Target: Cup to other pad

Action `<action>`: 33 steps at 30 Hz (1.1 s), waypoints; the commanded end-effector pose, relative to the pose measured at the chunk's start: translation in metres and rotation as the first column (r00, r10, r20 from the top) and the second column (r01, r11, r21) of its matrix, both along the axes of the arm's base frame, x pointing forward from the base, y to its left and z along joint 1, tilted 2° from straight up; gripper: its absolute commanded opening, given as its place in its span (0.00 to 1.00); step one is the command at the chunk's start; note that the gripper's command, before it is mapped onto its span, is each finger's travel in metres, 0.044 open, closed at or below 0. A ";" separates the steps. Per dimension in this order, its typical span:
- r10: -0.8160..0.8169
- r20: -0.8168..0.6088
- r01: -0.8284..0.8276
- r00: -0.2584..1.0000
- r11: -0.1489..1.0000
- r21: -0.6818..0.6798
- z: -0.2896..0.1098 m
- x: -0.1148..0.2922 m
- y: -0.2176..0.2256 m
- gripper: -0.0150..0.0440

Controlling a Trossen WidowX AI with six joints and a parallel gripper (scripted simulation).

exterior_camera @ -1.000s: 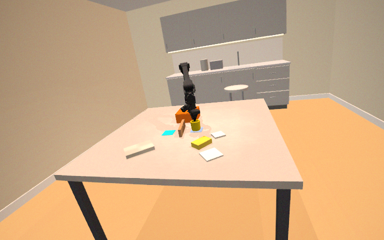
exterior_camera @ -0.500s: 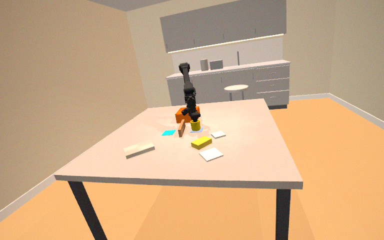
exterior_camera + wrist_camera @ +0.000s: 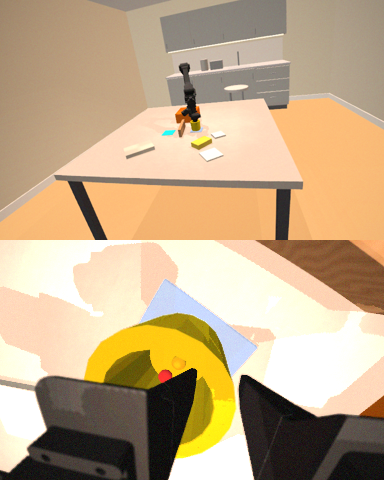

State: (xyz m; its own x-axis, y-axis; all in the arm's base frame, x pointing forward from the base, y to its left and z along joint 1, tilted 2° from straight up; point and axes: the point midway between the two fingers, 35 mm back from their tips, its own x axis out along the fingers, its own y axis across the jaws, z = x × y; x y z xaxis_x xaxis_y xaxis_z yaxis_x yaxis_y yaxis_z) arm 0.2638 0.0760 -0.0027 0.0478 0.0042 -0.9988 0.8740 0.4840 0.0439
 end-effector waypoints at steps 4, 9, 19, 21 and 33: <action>0.000 0.001 0.000 1.000 1.000 0.000 0.000 0.000 0.000 0.40; 0.000 0.001 0.000 1.000 1.000 0.000 0.000 0.000 0.000 0.34; 0.000 0.001 0.000 1.000 1.000 0.000 0.004 0.001 0.000 0.25; 0.000 0.001 0.000 1.000 1.000 0.000 0.010 0.001 0.001 0.25; -0.001 0.000 0.001 1.000 1.000 -0.003 0.060 -0.001 0.001 0.25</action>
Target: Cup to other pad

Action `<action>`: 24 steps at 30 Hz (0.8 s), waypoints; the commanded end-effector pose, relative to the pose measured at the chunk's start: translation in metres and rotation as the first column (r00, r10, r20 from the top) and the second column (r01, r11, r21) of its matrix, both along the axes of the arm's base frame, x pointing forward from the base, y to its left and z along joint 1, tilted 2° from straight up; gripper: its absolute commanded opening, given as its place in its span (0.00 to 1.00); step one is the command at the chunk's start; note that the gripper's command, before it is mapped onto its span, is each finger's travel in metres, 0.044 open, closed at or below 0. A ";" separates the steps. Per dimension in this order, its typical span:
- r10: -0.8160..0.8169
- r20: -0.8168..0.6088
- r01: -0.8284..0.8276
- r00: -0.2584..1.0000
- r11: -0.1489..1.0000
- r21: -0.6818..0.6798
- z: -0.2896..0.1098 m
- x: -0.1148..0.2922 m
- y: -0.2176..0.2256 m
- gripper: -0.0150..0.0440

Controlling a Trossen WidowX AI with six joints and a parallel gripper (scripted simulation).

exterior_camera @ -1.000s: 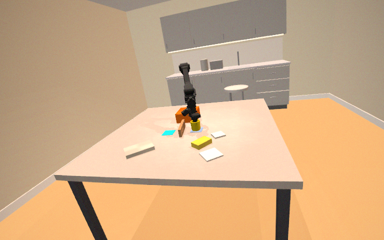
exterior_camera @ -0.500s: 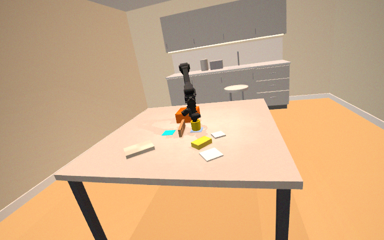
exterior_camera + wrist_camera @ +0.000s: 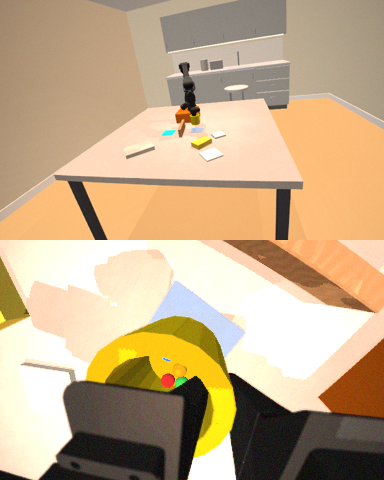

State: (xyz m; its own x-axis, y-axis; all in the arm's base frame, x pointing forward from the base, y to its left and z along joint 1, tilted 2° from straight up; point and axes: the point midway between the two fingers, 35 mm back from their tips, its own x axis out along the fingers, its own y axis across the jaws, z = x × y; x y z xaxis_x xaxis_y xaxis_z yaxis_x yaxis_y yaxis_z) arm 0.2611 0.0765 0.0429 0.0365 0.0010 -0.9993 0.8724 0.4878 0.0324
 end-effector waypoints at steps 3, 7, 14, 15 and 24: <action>-0.005 0.011 0.005 1.000 1.000 0.000 0.026 0.000 0.000 0.25; -0.005 0.011 0.005 1.000 1.000 -0.001 0.038 -0.004 0.000 0.25; 0.000 0.002 0.000 1.000 1.000 0.001 0.035 -0.006 0.001 0.25; 0.000 0.002 0.000 1.000 1.000 0.001 0.035 -0.006 0.001 0.25; 0.000 0.002 0.000 1.000 1.000 0.001 0.035 -0.006 0.001 0.25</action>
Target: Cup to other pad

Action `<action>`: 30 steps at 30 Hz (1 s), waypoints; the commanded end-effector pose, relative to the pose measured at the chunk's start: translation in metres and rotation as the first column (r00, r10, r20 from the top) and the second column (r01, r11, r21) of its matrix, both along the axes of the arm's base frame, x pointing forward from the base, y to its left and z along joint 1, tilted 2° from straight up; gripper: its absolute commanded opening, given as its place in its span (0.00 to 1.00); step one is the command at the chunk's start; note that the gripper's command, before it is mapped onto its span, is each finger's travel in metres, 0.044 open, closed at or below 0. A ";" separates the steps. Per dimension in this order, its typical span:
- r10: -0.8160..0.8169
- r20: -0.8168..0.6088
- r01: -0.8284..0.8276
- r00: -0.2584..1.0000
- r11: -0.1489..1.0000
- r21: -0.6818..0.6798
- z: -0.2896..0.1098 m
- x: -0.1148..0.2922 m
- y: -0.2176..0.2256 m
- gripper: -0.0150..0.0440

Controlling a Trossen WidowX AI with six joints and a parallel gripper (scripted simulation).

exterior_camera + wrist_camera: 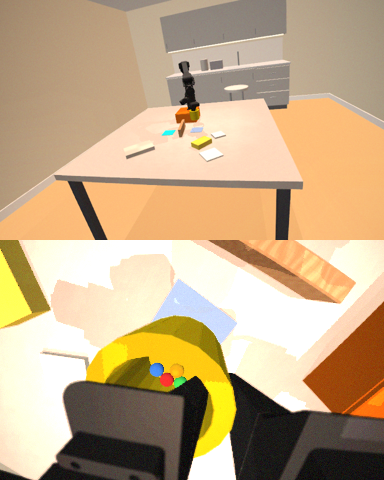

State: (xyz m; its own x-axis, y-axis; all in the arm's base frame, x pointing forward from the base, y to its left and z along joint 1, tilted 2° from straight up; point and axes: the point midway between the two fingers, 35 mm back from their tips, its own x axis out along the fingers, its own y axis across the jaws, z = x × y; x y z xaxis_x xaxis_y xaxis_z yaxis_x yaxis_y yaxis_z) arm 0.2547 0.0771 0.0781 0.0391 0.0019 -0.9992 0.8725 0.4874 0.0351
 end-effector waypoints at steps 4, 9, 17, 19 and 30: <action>0.000 0.000 0.000 1.000 1.000 0.000 0.000 0.000 0.000 0.25; -0.001 0.001 0.001 1.000 1.000 -0.001 0.000 0.001 -0.005 0.25; -0.003 0.005 0.003 1.000 1.000 -0.002 0.001 0.003 -0.020 0.25; -0.003 0.005 0.003 1.000 1.000 -0.003 0.001 0.004 -0.023 0.25; -0.004 0.007 0.004 1.000 1.000 -0.005 0.002 0.008 -0.045 0.25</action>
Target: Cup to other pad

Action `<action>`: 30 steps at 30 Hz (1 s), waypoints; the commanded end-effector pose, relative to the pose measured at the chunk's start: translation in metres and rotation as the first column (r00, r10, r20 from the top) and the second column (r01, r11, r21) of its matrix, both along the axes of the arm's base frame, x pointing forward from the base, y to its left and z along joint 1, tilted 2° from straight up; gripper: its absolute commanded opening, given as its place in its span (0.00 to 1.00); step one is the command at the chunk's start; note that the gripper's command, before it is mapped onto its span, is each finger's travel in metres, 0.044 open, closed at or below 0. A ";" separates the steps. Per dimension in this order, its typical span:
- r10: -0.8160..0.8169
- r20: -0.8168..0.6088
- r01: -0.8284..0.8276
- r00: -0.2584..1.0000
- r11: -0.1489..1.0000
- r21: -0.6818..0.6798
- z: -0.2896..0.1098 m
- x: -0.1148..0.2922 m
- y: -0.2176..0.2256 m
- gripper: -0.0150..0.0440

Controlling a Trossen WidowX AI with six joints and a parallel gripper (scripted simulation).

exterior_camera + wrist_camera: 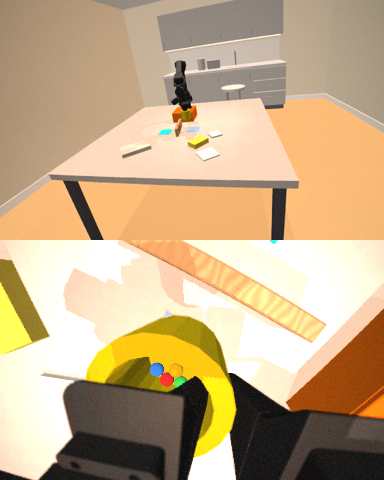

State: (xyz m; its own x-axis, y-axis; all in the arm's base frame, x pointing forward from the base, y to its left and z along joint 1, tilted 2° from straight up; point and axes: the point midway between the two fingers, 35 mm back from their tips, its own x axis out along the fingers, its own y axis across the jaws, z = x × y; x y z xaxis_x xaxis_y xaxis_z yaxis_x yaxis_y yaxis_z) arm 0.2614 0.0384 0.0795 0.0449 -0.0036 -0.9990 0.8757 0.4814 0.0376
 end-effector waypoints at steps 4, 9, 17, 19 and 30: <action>0.003 0.002 -0.003 1.000 1.000 -0.001 0.000 0.002 -0.014 0.25; 0.003 0.002 -0.003 1.000 1.000 -0.002 0.001 0.003 -0.023 0.25; 0.003 0.003 -0.003 1.000 1.000 -0.003 0.001 0.005 -0.039 0.25; 0.003 0.003 -0.003 1.000 1.000 -0.003 0.001 0.006 -0.043 0.25; 0.002 0.003 -0.002 1.000 1.000 -0.005 0.001 0.008 -0.064 0.25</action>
